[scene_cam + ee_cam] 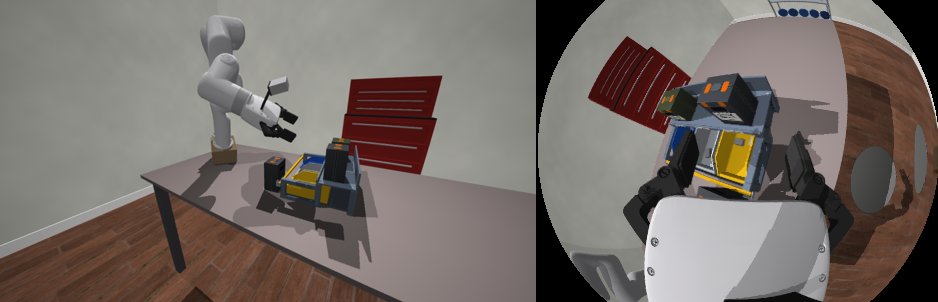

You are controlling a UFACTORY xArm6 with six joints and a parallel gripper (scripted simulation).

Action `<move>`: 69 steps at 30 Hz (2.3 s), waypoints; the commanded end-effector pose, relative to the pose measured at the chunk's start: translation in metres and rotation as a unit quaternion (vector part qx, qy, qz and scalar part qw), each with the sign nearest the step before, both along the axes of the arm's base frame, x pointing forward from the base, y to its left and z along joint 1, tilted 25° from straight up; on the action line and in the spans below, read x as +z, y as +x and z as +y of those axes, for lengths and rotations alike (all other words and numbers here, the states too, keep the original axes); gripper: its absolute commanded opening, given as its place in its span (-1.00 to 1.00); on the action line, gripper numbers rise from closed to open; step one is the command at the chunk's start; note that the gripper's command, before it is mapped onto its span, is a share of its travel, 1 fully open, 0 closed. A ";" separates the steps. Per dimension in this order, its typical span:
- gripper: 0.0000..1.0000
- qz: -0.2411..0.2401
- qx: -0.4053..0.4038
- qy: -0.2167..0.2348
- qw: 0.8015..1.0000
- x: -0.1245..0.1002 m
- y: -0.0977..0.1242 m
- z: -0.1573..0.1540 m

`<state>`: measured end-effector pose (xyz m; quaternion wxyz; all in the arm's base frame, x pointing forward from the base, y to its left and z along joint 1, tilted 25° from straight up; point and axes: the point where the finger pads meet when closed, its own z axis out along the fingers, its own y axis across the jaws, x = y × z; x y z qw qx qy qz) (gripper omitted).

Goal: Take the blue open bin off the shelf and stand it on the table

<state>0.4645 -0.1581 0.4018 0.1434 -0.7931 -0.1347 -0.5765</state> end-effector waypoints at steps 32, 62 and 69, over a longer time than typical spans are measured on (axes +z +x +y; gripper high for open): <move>1.00 -0.001 0.000 -0.001 1.000 -0.024 -0.054 -0.010; 1.00 0.029 -0.083 0.094 0.992 -0.020 -0.136 -0.036; 1.00 0.052 -0.148 0.167 0.973 -0.006 -0.168 -0.052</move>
